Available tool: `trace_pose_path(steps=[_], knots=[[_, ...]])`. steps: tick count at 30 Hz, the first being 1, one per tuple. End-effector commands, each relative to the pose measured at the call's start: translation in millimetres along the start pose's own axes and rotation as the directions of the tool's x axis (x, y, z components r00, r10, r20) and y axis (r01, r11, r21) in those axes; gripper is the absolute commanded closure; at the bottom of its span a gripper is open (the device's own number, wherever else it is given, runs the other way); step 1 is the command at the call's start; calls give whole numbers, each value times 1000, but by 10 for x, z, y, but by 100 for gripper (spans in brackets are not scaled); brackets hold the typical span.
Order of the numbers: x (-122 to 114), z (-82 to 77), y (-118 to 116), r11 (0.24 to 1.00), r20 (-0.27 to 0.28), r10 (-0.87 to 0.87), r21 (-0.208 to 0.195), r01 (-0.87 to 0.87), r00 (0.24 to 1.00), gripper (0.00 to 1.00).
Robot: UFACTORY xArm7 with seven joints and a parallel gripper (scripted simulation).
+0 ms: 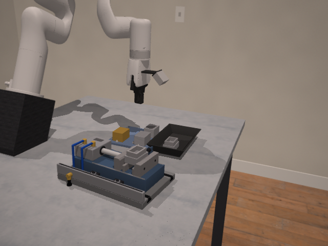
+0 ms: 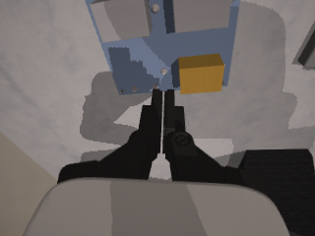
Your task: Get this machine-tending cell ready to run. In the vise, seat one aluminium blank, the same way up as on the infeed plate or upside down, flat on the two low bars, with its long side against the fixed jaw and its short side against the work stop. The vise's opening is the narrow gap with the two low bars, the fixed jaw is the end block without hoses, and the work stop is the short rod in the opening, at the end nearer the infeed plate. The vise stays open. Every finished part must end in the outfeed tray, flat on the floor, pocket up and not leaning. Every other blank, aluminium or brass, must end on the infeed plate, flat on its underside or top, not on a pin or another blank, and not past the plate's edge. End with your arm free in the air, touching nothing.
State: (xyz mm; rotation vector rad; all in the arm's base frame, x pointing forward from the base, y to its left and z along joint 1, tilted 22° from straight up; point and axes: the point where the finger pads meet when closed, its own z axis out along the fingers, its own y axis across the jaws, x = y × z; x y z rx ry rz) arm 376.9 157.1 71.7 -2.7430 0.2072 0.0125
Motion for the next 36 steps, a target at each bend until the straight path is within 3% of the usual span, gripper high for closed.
trace_pose_path(steps=[1, 10, 22, 27, 29, 31, 36], knots=[[17, -106, -3, 1000, -5, 0, 1, 0, 1000, 100], [17, -270, -3, 1000, -5, 0, 1, 0, 1000, 100], [51, -303, -23, 1000, -3, -1, 2, 1, 1000, 100], [561, -344, -229, 1000, 9, -16, 18, 16, 1000, 100], [561, -344, -229, 1000, 9, -16, 18, 16, 1000, 100], [916, -353, -290, 1000, 9, -18, 20, 17, 1000, 100], [1349, -336, -280, 1000, 3, -10, 12, 10, 1000, 100]])
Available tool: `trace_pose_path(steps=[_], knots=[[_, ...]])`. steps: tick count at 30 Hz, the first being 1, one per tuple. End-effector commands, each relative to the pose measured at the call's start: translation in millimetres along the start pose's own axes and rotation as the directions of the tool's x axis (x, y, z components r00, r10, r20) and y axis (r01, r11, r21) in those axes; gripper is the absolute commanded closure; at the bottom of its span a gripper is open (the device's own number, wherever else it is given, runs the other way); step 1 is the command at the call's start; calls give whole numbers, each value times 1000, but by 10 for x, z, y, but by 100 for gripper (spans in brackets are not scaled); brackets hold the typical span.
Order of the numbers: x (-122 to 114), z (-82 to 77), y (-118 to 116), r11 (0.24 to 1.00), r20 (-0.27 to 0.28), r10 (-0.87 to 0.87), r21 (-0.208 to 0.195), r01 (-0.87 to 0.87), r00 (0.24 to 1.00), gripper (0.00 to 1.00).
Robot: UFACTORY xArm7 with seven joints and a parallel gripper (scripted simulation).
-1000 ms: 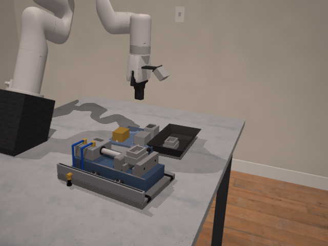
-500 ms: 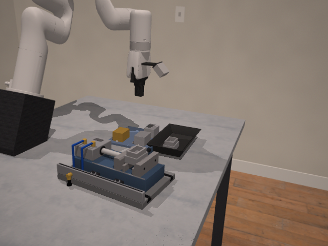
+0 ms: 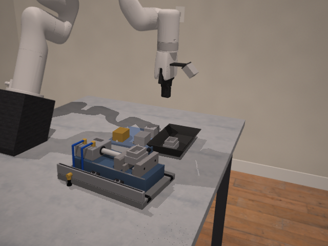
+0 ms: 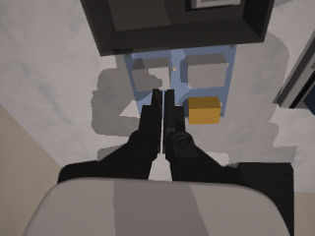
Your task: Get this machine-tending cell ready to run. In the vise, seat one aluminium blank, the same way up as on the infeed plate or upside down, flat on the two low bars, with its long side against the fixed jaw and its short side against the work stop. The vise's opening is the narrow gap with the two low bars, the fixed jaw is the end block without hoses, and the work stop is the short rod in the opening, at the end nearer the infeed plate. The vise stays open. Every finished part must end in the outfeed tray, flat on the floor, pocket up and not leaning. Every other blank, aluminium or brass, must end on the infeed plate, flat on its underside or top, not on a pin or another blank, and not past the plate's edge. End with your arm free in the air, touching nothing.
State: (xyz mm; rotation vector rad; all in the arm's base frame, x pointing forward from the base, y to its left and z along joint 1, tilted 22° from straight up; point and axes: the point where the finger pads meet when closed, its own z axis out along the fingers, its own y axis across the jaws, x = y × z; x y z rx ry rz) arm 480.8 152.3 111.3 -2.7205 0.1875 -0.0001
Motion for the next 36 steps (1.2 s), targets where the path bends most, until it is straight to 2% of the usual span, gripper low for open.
trace_pose_path(steps=[1, 4, 19, 27, 36], knots=[[428, 38, 0, 1000, 6, 7, -16, -7, 1000, 100], [616, 59, 44, 1000, 0, 14, -23, -14, 1000, 100], [620, 96, 45, 1000, 0, 15, -24, -15, 1000, 100], [621, 162, 47, 1000, 0, 15, -24, -15, 1000, 100], [621, 318, 50, 1000, 0, 15, -24, -15, 1000, 100]])
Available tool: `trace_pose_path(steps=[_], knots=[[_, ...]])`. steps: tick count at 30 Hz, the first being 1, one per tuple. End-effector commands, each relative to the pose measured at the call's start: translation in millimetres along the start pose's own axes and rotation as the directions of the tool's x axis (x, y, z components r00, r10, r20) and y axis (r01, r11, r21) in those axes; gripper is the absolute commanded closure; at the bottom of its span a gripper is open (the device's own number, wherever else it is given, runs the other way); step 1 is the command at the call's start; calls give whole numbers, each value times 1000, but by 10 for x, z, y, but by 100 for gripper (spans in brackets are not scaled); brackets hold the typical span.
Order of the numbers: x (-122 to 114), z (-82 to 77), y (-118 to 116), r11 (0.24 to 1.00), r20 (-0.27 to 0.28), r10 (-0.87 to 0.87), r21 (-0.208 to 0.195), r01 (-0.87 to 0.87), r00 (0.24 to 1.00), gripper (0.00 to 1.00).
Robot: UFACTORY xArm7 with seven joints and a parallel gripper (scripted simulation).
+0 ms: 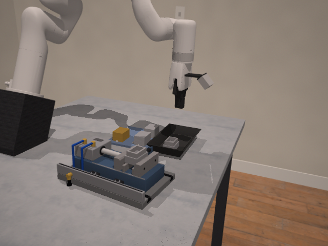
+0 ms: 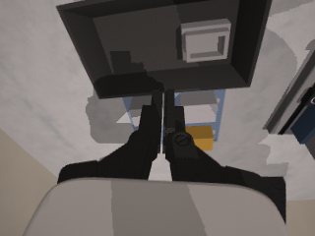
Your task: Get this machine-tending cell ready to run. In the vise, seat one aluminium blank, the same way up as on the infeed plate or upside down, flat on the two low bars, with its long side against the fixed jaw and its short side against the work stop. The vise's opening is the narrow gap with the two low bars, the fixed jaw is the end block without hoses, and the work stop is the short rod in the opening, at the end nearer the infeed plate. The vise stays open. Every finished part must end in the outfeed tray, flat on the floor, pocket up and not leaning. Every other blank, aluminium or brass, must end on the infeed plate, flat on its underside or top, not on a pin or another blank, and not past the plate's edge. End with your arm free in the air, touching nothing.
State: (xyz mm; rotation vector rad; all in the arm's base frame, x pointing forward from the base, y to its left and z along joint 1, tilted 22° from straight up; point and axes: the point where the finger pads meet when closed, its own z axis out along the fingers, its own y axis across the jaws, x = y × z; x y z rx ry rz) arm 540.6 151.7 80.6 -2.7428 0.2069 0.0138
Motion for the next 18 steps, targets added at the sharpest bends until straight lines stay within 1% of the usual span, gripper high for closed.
trace_pose_path(steps=[1, 6, 8, 18], knots=[[20, 42, -1, 1000, -5, 0, 0, 0, 1000, 100], [21, 144, -1, 1000, -5, 0, 0, 0, 1000, 100], [21, 144, -1, 1000, -5, 0, 0, 0, 1000, 100], [23, 321, -2, 1000, -5, 0, 0, 0, 1000, 100]])
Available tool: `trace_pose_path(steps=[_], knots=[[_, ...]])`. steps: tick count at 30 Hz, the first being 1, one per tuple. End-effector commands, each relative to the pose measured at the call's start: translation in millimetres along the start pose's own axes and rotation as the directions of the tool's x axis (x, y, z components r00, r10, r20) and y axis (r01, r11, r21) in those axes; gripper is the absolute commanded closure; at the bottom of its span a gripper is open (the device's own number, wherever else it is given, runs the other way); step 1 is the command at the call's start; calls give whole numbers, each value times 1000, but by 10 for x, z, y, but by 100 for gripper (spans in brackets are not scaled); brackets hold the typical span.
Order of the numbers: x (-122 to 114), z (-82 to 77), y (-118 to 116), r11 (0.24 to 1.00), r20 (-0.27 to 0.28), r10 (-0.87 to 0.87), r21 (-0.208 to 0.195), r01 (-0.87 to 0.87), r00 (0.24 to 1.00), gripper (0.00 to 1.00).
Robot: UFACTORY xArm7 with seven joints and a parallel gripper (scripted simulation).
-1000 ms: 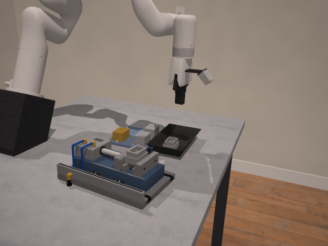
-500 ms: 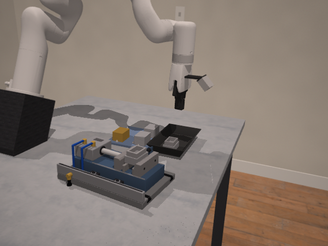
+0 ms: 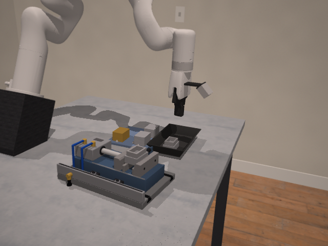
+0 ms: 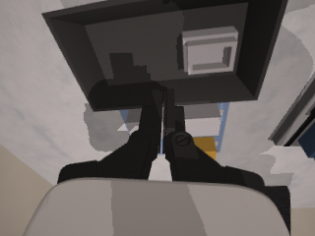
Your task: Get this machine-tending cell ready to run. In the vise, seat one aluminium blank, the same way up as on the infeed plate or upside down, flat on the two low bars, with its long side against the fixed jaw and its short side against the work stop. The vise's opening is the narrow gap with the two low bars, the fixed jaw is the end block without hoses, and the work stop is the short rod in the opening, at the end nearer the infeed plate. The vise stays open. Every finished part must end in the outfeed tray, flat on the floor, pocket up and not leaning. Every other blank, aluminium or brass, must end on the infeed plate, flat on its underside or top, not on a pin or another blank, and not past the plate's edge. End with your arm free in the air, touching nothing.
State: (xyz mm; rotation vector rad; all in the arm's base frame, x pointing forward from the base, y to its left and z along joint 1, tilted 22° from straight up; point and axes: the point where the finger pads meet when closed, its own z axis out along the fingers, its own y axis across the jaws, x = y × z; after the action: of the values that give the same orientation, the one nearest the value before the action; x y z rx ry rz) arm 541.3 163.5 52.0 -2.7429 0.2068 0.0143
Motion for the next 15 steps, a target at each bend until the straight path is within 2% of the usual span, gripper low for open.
trace_pose_path(steps=[1, 15], knots=[[22, 25, -1, 1000, -5, 0, 1, 0, 1000, 100], [23, 103, -2, 1000, -5, 0, 1, 0, 1000, 100]])
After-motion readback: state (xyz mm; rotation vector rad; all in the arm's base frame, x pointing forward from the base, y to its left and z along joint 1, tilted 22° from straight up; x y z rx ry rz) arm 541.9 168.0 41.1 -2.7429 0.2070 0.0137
